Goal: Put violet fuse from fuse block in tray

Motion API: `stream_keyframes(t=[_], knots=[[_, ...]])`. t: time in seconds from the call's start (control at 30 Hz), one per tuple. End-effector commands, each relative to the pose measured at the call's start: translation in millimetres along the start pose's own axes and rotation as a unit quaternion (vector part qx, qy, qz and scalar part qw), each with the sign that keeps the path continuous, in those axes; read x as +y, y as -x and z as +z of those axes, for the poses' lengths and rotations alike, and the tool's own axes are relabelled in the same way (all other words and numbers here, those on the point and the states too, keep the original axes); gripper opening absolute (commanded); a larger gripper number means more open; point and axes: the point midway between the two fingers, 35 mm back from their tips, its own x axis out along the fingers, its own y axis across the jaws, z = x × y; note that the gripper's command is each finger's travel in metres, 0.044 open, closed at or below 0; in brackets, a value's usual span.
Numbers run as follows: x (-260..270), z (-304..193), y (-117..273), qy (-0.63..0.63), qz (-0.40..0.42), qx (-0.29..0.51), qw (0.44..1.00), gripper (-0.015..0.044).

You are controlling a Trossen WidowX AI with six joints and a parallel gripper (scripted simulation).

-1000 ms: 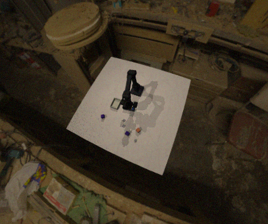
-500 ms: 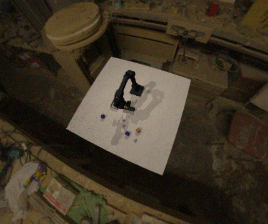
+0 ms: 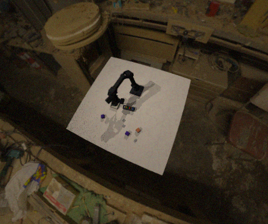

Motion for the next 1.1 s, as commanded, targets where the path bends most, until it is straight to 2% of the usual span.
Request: stream_keyframes(t=[0.0, 0.2, 1.07], knots=[[-20.4, -6.8, -0.9, 0.002, 0.002, 0.001, 1.0, 0.0], [-47.7, -19.3, -0.8, 0.002, 0.0, 0.001, 1.0, 0.0], [-48.7, -19.7, -37.0, 0.002, 0.0, 0.001, 1.0, 0.0]])
